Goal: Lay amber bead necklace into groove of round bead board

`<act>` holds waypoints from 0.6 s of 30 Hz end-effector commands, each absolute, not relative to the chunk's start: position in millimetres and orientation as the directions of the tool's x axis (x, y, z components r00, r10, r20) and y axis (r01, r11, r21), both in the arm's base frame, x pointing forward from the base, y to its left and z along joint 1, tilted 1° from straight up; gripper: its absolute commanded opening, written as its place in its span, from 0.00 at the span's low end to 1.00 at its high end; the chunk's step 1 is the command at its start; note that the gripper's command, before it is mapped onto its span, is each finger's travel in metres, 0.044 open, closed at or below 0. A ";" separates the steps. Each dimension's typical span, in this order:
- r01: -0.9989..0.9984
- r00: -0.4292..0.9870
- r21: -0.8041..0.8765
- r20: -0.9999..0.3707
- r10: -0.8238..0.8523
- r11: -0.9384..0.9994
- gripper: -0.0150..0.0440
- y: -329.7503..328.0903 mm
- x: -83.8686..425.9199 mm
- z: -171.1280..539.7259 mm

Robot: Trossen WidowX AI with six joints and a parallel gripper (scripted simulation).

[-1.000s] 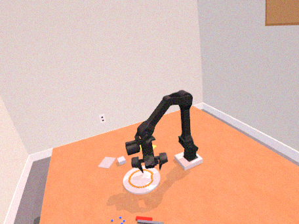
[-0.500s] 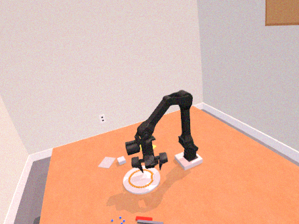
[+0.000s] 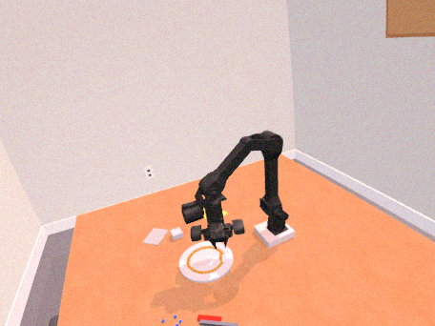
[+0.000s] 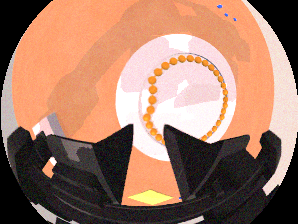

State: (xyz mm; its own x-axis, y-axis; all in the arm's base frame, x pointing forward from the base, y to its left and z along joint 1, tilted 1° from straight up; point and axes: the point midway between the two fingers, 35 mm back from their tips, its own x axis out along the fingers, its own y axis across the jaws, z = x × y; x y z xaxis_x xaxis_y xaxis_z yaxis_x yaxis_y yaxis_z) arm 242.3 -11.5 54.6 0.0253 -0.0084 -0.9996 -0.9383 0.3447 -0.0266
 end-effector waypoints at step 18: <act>-0.937 0.024 -0.027 -1.000 -0.011 0.349 0.46 -11.5 242.6 30.8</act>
State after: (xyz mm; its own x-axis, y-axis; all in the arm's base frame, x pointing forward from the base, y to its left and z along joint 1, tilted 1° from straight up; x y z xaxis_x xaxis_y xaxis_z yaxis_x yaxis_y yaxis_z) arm 242.7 -11.4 36.9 0.0239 -0.0083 -0.9997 -0.9385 0.3443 -0.0253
